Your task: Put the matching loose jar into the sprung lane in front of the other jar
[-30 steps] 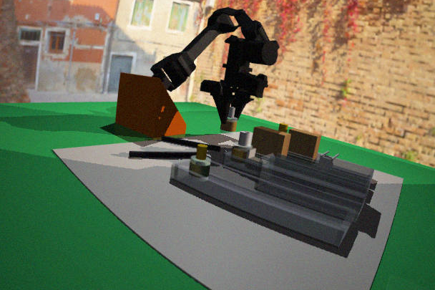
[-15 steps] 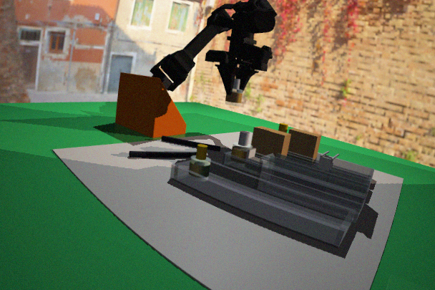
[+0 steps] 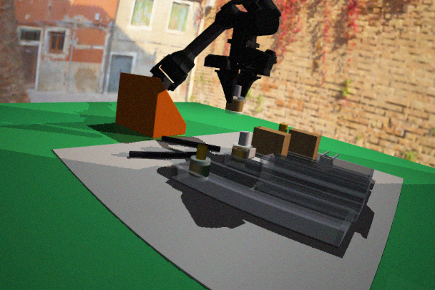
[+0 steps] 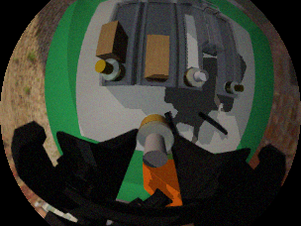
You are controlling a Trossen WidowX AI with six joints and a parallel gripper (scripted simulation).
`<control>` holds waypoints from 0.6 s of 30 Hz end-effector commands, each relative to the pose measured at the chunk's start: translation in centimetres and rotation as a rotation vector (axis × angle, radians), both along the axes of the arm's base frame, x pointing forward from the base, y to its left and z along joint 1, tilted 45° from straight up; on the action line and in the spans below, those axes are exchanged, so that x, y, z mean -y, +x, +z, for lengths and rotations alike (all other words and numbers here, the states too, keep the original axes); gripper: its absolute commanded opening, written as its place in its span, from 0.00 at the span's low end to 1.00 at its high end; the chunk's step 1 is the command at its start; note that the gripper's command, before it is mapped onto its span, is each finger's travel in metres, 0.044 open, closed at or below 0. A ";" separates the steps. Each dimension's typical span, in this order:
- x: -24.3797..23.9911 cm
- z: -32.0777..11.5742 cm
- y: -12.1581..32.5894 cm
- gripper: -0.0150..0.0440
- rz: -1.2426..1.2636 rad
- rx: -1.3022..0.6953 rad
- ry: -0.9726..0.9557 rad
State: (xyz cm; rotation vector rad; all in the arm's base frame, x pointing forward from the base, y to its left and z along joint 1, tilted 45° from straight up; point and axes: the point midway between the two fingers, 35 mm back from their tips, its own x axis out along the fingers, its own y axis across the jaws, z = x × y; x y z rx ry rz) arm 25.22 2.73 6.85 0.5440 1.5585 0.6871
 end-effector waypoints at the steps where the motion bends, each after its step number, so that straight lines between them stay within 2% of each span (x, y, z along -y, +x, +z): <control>1: 0.6 -1.2 1.0 0.25 0.007 0.013 -0.007; 18: 2.4 -7.7 4.2 0.25 0.029 0.038 -0.005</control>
